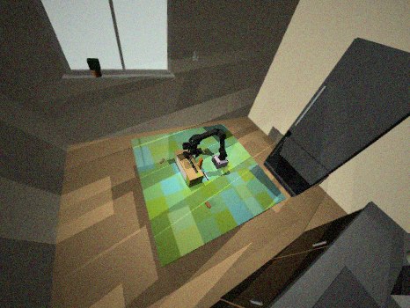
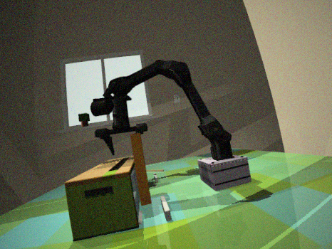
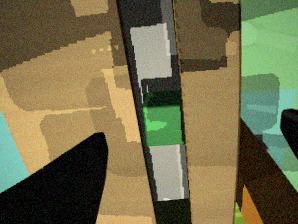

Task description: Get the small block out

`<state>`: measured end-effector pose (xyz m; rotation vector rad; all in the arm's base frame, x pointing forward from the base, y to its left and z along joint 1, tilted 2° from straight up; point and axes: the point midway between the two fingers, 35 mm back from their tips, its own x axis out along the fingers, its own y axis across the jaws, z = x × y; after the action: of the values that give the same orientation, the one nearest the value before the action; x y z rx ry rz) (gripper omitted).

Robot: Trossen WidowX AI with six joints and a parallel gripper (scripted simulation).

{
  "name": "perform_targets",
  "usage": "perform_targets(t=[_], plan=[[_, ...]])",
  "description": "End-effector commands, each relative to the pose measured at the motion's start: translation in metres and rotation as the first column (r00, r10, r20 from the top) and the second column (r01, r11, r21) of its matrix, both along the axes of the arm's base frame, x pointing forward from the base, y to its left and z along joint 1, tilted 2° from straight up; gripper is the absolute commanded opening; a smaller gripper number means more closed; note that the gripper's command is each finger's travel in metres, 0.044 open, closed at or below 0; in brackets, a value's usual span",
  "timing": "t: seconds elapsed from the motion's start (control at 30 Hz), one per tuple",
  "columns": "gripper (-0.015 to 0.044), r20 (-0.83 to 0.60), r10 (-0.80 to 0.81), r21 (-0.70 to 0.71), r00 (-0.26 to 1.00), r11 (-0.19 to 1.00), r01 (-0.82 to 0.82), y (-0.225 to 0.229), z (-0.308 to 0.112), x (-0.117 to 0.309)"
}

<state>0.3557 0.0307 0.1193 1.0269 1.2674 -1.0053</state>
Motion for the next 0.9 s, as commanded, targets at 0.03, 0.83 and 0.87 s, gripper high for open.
perform_targets(t=[0.03, 0.83, 0.87], plan=[[0.0400, -0.015, -0.001, -0.024, 1.000, 1.000, 0.000, 0.000, 0.000, 0.002], [0.0400, -0.015, 0.000, -0.020, 1.000, 1.000, 0.000, 0.036, -0.001, -0.003], [0.0400, -0.015, 0.000, -0.019, 1.000, 1.000, 0.000, 0.038, -0.001, -0.003]])
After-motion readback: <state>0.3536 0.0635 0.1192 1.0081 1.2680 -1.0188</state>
